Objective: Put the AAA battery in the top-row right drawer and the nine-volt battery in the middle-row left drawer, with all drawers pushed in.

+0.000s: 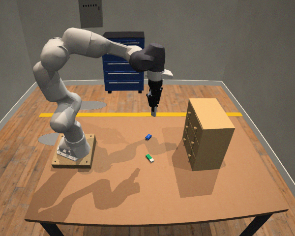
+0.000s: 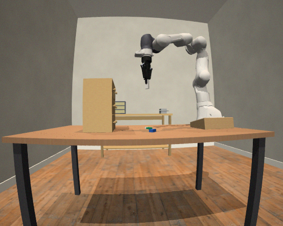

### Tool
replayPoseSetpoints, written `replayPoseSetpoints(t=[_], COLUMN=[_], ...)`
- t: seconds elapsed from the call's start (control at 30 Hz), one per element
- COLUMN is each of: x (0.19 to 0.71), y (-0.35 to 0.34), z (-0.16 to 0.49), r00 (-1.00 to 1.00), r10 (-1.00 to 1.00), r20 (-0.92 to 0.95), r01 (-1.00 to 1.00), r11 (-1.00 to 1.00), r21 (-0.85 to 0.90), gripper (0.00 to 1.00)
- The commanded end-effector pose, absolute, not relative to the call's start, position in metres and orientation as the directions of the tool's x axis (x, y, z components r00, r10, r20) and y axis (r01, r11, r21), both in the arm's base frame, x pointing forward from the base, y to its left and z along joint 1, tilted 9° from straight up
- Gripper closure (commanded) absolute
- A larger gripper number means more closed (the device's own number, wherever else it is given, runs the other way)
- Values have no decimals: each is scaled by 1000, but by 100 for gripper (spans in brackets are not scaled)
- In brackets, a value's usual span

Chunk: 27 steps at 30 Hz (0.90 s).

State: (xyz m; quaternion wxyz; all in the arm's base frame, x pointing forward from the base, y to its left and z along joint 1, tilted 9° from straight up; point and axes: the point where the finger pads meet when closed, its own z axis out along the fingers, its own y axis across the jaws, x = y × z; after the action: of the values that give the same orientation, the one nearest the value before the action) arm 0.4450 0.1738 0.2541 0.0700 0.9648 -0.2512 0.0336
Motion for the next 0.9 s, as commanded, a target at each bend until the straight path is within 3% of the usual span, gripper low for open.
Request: replayPoseSetpoints(t=[0.0, 0.43, 0.87], x=[445, 439, 436], y=[179, 197, 204], z=[247, 229, 220], r00=[959, 998, 977], r10=[-272, 63, 212], r20=[76, 23, -1], r01=[-280, 59, 209], r11=[-950, -986, -964], r21=[139, 159, 165], gripper=[100, 100, 100])
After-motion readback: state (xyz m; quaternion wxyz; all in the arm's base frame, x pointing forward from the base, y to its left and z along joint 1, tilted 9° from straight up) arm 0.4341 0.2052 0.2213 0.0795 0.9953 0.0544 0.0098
